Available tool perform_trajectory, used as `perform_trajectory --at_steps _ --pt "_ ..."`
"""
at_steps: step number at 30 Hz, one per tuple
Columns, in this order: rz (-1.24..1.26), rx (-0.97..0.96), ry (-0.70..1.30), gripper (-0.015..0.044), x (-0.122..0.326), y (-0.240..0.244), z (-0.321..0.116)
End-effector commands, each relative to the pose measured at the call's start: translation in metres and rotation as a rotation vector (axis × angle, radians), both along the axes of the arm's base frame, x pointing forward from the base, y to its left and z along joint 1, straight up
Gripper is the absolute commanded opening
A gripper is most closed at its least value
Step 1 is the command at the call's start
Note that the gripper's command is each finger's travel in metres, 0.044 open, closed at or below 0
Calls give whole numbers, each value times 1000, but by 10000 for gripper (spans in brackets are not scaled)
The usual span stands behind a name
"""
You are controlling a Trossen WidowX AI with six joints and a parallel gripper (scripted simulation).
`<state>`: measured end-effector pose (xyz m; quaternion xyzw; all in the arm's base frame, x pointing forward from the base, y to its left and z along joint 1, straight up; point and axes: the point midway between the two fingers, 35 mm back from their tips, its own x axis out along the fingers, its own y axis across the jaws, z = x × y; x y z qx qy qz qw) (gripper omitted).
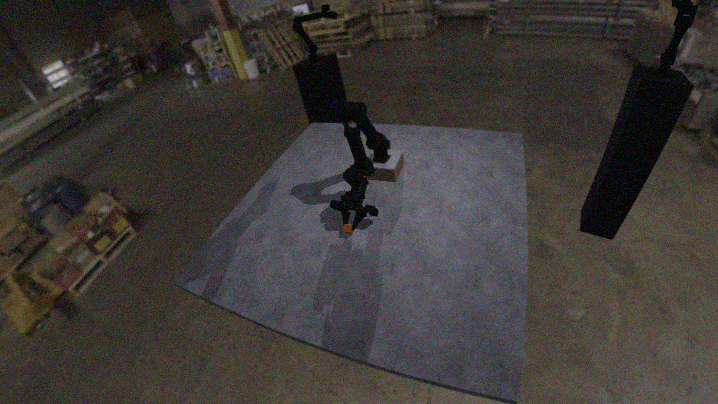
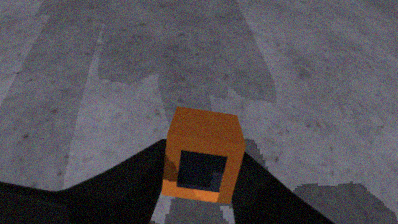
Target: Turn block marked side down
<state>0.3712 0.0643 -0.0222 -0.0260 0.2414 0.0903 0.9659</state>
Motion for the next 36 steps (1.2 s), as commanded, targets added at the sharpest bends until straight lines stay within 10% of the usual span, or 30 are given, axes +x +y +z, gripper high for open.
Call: perform_trajectory --at_steps 1,13,30,36 --pt "4 2 -16 0 -1 0 2" --pt "4 2 -16 0 -1 0 2" --pt "4 2 -16 440 -1 0 2" --pt "4 2 -16 440 -1 0 2"
